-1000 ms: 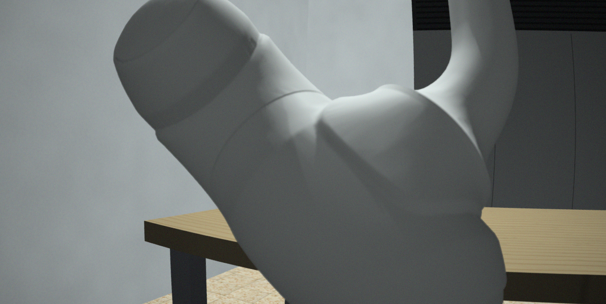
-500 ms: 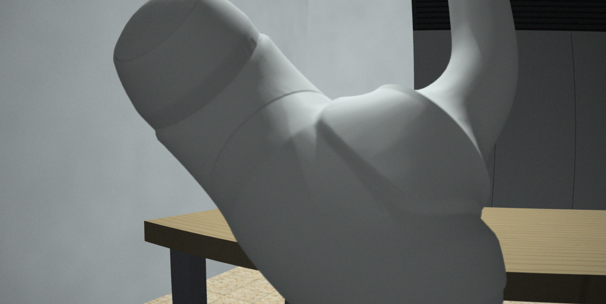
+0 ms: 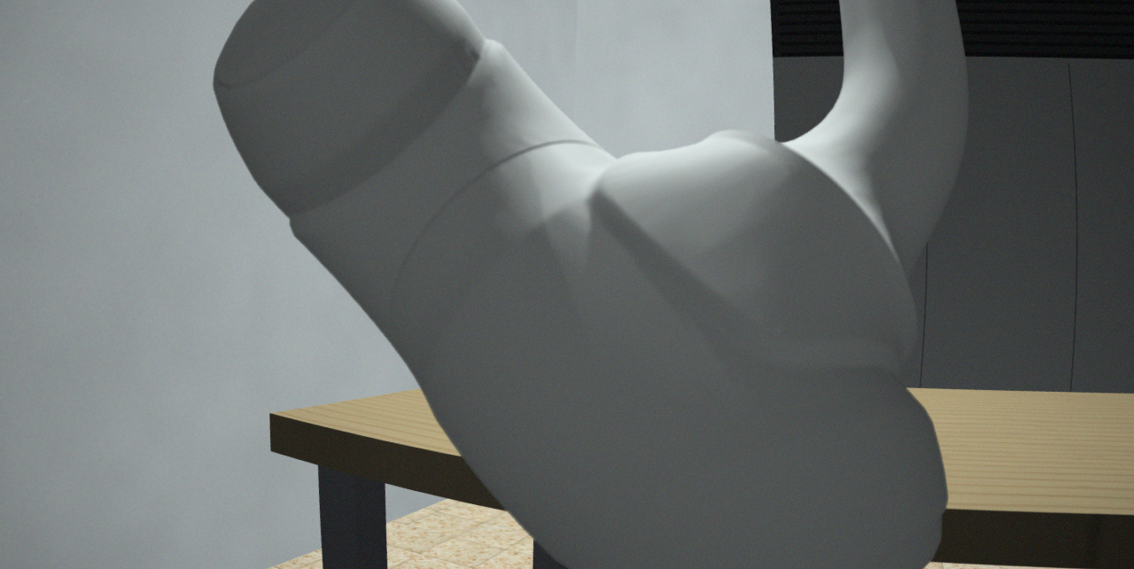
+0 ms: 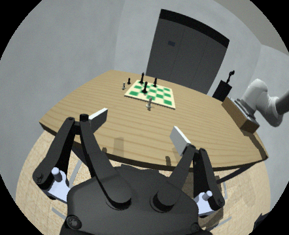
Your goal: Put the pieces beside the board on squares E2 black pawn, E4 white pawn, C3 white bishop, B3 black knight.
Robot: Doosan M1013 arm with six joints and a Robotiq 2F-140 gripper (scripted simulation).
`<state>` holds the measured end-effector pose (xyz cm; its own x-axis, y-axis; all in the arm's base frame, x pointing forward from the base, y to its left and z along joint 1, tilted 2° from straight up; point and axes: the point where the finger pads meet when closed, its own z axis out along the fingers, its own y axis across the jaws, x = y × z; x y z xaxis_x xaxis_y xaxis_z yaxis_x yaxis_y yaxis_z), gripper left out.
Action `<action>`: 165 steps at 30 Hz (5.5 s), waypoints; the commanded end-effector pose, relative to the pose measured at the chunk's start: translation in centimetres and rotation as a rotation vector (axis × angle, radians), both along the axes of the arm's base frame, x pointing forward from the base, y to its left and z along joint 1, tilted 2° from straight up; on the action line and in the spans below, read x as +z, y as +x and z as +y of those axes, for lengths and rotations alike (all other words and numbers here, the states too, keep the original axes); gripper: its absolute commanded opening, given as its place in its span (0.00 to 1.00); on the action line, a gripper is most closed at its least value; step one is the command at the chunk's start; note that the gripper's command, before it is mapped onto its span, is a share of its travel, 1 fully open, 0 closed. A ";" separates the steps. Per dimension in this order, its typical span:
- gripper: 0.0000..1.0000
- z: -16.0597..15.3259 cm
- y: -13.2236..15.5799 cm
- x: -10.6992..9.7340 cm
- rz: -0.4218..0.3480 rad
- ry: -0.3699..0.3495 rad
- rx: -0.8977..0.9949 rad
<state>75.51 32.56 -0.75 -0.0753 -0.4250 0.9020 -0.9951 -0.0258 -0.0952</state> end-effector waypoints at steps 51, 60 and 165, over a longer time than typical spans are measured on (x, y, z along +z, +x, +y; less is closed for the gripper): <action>1.00 0.3 -0.1 8.3 -0.001 -0.004 0.002; 1.00 0.0 0.0 7.8 -0.001 0.002 0.000; 0.20 -35.5 10.9 5.8 -1.294 0.633 -2.108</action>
<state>86.28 -3.24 5.16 -0.6323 0.7747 0.0034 0.7744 0.6320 0.0297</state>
